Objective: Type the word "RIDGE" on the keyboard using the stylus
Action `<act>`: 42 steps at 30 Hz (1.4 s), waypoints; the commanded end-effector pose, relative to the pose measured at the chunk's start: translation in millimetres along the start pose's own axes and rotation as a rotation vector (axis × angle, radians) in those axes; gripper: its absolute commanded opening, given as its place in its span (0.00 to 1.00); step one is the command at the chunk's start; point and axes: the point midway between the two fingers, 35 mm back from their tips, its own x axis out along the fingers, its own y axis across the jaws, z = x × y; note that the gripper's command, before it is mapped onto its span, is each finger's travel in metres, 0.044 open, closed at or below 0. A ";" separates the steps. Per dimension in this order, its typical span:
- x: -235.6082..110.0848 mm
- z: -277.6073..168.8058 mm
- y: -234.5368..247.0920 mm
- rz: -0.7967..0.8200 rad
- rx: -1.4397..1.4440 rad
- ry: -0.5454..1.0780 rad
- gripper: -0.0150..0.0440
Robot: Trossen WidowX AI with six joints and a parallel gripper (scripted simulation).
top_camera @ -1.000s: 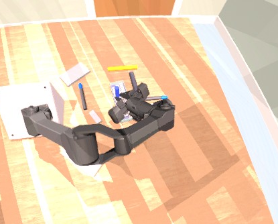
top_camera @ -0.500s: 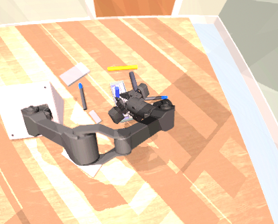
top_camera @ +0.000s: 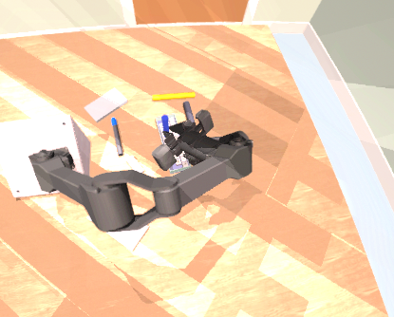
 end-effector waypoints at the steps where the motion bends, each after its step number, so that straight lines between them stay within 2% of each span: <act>1: 0.3 0.0 0.2 0.000 -0.002 -0.001 0.35; 4: 0.3 0.0 0.2 0.000 -0.002 -0.001 0.32; 6: 1.9 -1.3 3.3 0.000 -0.001 0.000 0.25; 14: 23.0 -18.7 38.4 0.003 0.006 0.005 0.25; 29: 33.4 -2.2 39.0 0.003 0.006 0.005 0.25; 32: 33.8 -2.2 40.8 0.003 0.006 0.005 0.39; 42: 35.5 0.8 40.8 0.003 0.006 0.005 0.39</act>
